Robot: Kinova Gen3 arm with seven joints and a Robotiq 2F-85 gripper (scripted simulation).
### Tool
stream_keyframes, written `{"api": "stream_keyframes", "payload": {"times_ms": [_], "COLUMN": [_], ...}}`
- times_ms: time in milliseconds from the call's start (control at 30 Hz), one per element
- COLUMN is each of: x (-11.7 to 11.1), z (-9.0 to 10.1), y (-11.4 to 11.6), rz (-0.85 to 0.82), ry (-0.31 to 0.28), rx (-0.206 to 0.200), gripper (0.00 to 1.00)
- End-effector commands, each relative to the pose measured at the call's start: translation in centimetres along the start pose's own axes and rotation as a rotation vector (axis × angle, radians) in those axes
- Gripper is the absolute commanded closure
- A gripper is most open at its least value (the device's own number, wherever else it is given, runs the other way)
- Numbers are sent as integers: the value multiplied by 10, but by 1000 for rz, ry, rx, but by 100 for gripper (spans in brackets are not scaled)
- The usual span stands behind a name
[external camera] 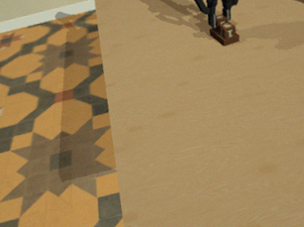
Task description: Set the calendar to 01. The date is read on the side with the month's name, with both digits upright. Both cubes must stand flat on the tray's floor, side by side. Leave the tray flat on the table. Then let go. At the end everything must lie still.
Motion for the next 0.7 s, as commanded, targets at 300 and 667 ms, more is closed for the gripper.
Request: {"api": "stream_keyframes", "payload": {"times_ms": [300,667], "x": [2,2], "z": [-6,-10], "y": [2,2], "rz": [-10,-10], "ry": [-3,-3], "rx": [5,4], "gripper": [72,72]}}
Point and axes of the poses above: the point where the finger pads meet when closed, its own z axis back along the fingers, its own y axis across the jaws, x = y × z, the point moved 7 cm from there along z, back along the fingers, and after that the axes turned 6 degrees about -z, right-handed, at the moved point
